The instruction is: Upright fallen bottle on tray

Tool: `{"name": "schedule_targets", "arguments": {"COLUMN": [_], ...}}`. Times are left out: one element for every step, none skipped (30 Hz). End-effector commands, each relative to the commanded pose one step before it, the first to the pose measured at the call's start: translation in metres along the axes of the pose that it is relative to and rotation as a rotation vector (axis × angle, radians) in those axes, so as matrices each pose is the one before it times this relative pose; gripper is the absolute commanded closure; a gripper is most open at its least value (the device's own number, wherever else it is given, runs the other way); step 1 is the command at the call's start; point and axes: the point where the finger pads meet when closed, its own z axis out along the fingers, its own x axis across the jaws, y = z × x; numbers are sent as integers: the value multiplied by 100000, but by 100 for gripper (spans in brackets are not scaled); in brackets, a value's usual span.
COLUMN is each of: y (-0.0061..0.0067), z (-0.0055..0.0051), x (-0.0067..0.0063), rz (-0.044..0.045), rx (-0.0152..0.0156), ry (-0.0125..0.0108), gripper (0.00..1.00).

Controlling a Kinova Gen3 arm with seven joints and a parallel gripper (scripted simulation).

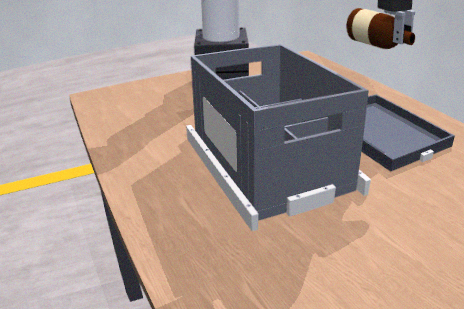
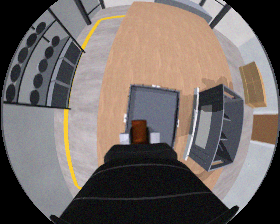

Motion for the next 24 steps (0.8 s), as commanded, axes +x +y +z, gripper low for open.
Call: {"name": "schedule_targets", "arguments": {"y": [35, 2, 3, 3, 3, 3, 2, 0, 0, 4, -1, 0, 0, 0, 0, 0, 0, 0, 0, 0, 0, 0, 0, 0], "z": [-168, -1, 0, 0, 0, 0, 0, 0, 0, 2, 0, 0, 0, 0, 0, 0, 0, 0, 0, 0, 0, 0, 0, 0], "x": [-344, 1, 1, 1, 1, 1, 1, 0, 0, 2, 0, 0, 0, 0, 0, 0, 0, 0, 0, 0, 0, 0, 0, 0], "rz": [4724, 1079, 920, 753, 586, 424, 277, 0, 0, 147, 63, 10, 0, 0, 0, 0, 0, 0, 0, 0, 0, 0, 0, 0], "rx": [65, 4, 3, 2, 1, 0, 0, 0, 0, -3, 1, 0, 0, 0, 0, 0, 0, 0, 0, 0, 0, 0, 0, 0], "ry": [-454, -2, -1, 0, 0, 1, 1, 0, 0, 5, -1, 0, 0, 0, 0, 0, 0, 0, 0, 0, 0, 0, 0, 0], "gripper": [100, 100, 100, 100, 100, 100, 100, 100, 100, 100, 100, 100, 100, 100, 100, 100, 100, 100, 100, 100, 100, 100, 100, 100]}}
